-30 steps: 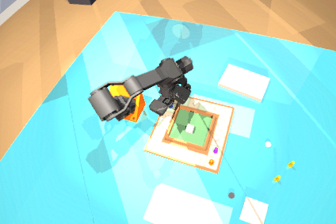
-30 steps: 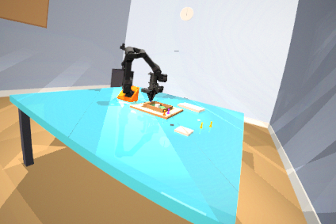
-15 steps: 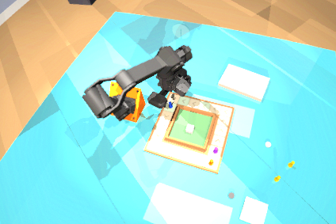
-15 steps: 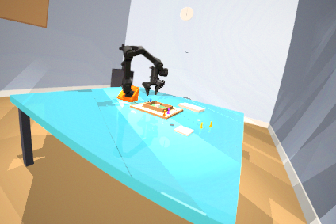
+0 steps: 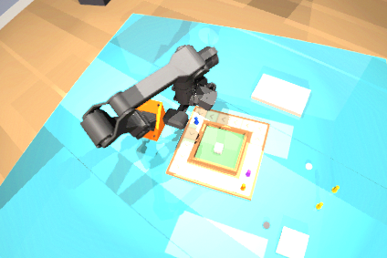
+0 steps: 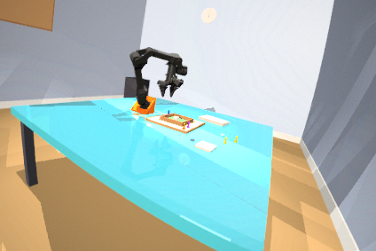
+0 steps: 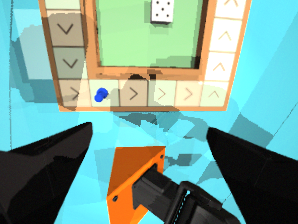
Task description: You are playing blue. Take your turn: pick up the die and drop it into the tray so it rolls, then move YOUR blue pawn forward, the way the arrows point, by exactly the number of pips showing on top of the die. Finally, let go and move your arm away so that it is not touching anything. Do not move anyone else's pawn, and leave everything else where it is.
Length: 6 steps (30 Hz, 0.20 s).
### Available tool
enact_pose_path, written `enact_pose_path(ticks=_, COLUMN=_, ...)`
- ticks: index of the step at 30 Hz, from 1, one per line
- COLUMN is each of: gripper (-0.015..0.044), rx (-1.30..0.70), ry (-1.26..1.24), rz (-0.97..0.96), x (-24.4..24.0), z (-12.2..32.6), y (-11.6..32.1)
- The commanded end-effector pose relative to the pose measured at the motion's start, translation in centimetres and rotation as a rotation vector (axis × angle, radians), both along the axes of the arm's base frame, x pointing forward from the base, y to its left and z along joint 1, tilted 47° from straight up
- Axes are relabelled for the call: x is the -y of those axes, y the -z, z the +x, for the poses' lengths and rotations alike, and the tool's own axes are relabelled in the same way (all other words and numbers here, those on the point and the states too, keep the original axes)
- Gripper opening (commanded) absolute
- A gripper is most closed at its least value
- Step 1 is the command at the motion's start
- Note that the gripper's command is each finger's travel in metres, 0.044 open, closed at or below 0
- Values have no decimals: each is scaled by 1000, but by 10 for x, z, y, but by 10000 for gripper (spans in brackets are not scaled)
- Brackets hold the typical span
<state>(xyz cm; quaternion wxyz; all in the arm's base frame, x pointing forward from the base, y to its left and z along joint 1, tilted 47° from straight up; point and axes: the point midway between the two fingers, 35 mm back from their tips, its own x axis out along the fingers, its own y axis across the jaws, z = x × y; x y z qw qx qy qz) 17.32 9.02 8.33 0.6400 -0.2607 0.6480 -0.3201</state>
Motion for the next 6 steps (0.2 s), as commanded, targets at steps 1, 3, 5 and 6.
enact_pose_path(ticks=1, gripper=440, rx=-9, ry=-9, rz=0, x=0, z=1, y=-6)
enact_pose_path(ticks=3, gripper=440, rx=-9, ry=-9, rz=0, x=0, z=1, y=-6)
enact_pose_path(ticks=5, gripper=440, rx=-9, ry=-9, rz=0, x=0, z=1, y=-6)
enact_pose_path(ticks=6, gripper=440, rx=-9, ry=-9, rz=0, x=0, z=1, y=-6)
